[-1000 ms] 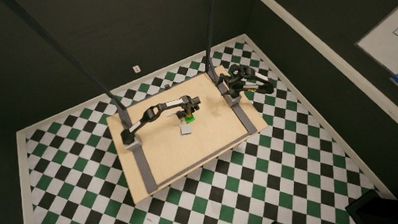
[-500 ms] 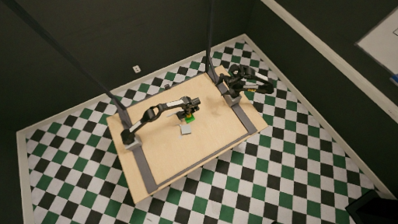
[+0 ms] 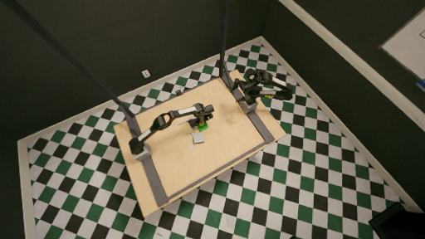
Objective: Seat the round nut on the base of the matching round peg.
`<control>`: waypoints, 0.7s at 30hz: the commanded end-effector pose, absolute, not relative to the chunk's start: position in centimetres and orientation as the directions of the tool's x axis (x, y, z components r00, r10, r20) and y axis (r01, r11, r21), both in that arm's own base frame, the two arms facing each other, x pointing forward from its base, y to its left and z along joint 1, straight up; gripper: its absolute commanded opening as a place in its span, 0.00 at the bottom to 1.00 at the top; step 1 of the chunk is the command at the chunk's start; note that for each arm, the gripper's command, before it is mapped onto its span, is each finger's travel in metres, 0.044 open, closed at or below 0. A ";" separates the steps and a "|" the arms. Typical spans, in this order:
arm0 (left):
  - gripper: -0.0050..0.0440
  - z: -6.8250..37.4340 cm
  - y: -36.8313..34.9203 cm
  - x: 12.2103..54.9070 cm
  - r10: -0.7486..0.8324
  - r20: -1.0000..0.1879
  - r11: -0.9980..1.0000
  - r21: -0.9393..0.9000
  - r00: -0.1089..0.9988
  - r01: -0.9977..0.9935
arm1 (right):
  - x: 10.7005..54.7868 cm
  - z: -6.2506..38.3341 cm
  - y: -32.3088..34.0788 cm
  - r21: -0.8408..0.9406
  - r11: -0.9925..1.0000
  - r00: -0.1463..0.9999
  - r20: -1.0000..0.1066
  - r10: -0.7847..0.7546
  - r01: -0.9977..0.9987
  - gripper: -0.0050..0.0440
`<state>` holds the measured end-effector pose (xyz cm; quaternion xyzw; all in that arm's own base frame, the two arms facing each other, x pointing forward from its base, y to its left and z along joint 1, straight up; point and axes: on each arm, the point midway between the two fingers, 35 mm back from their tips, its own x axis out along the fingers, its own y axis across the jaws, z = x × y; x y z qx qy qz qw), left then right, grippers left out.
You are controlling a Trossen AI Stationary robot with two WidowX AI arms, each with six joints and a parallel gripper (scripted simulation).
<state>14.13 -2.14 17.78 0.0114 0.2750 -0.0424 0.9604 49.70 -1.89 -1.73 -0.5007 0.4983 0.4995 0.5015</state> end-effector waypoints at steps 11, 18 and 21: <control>1.00 18.0 -2.1 14.1 -0.074 -0.526 0.996 -0.003 0.847 0.085 | 50.1 -4.7 -1.8 -0.018 0.004 0.018 -1.000 0.002 -1.000 0.42; 1.00 18.0 -2.1 14.1 -0.074 -0.526 0.996 -0.003 0.847 0.085 | 50.3 -3.9 -1.9 -0.032 0.001 0.032 -0.999 0.001 -0.999 0.57; 1.00 18.0 -2.1 14.1 -0.074 -0.526 0.996 -0.003 0.847 0.085 | 50.3 -3.9 -1.9 -0.032 0.001 0.032 -0.999 0.001 -0.999 0.59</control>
